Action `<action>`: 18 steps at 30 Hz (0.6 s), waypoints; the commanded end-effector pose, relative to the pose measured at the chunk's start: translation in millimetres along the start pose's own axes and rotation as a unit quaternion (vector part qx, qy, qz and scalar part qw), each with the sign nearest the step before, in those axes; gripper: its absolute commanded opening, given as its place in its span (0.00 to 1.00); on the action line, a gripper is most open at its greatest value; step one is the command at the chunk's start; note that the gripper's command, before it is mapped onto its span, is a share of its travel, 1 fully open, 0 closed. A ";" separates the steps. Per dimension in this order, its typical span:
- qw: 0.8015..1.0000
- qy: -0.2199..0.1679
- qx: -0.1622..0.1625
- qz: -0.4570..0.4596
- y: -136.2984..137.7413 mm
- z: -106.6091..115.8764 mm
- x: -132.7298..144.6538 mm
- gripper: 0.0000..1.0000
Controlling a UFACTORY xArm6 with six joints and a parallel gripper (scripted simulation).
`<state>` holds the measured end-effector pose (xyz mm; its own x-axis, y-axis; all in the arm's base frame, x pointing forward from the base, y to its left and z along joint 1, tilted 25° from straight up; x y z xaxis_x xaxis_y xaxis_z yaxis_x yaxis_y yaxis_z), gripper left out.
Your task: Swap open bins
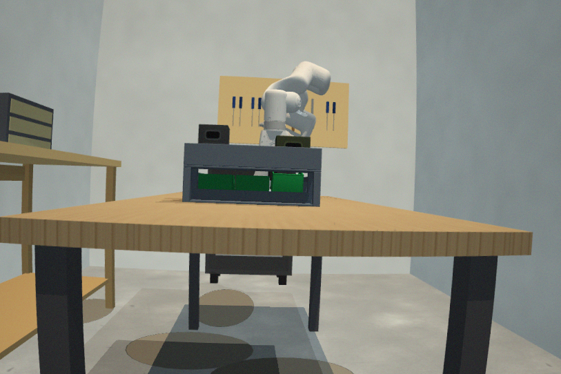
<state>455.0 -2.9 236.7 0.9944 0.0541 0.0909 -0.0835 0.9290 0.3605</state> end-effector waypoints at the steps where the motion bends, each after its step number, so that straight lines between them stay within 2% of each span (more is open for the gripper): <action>1: 1.000 -0.002 0.000 0.000 0.1 1.2 1.0 0.00; 18: 1.000 -0.002 0.000 0.000 0.2 -7.6 2.3 0.00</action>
<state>456.7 0.0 229.5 0.9944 0.0539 0.0914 -0.0835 0.9290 0.3605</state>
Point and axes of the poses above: the point where the finger pads meet when closed, its own z axis back along the fingers, its own y axis across the jaws, x = y × z, the point moved 6 cm from there along z, back along the fingers
